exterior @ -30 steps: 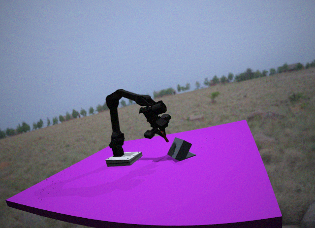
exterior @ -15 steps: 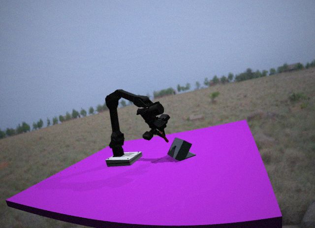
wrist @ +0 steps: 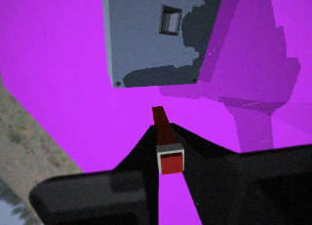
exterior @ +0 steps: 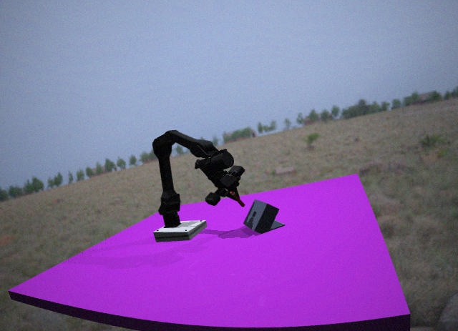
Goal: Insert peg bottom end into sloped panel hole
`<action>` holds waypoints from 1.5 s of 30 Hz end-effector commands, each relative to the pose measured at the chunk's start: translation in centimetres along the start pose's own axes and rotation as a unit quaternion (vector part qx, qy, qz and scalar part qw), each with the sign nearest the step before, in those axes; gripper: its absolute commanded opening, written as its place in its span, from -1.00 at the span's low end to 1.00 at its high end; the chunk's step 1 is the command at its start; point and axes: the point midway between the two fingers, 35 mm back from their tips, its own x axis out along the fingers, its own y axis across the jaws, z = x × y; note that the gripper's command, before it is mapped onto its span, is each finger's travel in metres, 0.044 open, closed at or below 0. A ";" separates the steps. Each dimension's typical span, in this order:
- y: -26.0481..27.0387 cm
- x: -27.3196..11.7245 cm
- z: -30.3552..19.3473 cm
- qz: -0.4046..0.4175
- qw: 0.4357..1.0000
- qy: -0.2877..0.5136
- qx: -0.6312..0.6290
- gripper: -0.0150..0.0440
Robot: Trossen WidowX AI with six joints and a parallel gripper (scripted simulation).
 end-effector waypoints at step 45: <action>-3.6 -3.4 3.0 0.090 0.993 -0.057 0.044 -0.49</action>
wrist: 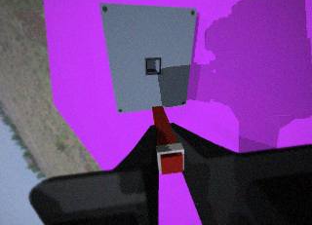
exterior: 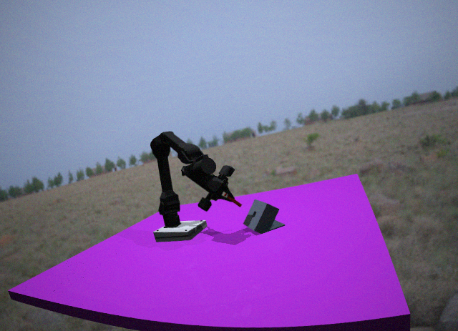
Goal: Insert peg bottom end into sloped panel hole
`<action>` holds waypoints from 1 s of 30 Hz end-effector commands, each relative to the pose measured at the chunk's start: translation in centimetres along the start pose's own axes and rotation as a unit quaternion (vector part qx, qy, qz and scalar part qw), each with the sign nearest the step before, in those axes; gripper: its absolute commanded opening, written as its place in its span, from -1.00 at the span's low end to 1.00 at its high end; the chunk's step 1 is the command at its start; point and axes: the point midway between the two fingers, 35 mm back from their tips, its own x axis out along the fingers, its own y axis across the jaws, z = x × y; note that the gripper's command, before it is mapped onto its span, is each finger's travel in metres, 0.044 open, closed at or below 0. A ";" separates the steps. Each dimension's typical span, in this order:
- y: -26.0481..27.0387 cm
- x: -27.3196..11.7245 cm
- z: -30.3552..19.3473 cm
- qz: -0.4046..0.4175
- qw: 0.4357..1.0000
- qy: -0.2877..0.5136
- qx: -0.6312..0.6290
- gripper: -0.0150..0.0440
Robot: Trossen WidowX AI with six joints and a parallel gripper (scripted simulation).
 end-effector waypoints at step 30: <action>-2.0 -2.6 1.9 0.056 0.997 -0.045 0.019 -0.49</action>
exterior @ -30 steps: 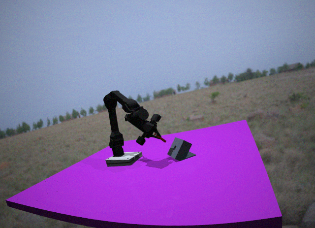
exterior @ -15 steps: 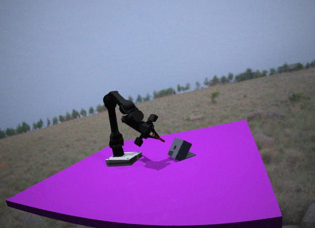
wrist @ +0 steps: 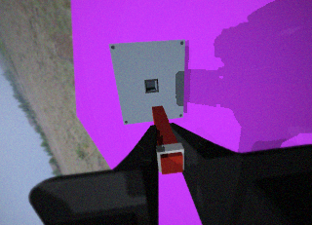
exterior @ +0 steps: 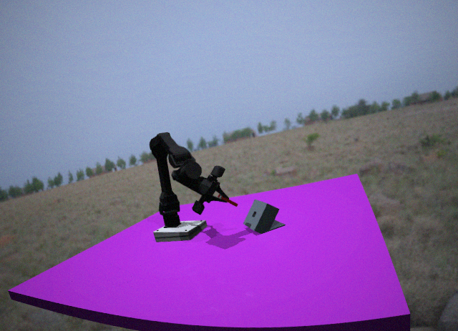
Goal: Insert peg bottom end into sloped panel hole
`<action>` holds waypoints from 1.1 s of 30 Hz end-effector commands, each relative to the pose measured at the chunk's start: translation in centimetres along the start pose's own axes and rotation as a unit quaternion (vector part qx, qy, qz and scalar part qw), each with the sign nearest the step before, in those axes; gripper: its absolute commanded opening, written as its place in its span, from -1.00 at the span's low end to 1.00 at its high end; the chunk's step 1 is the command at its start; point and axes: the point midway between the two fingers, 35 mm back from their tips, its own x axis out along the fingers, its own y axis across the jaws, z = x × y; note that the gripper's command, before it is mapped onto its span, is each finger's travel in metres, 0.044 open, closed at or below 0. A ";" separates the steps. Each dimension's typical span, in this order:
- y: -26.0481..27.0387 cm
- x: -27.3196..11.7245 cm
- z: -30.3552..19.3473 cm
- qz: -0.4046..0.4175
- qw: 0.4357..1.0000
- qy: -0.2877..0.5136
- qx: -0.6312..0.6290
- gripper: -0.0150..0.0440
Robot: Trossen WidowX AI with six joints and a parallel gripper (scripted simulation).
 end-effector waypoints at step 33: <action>-0.3 3.8 1.0 0.023 1.000 -0.018 0.004 -0.49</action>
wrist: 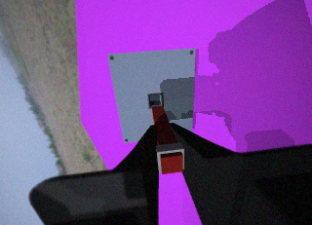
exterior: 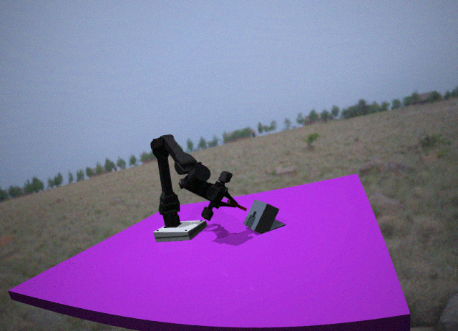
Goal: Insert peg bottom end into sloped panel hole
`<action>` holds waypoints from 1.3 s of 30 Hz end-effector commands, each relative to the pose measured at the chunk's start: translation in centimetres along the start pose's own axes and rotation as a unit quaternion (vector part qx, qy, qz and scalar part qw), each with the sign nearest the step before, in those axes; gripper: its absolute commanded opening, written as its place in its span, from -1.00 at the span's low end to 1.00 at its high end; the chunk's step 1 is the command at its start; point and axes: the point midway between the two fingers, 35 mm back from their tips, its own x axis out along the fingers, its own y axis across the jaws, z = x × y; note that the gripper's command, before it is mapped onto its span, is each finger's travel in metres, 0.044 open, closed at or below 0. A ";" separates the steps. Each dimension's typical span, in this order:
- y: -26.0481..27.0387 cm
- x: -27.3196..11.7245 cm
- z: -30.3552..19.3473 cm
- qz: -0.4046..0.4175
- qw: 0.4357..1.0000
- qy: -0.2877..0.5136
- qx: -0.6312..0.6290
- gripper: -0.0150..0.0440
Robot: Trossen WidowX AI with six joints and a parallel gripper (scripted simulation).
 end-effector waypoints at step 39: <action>0.0 2.9 0.0 0.007 1.000 -0.003 0.001 -0.49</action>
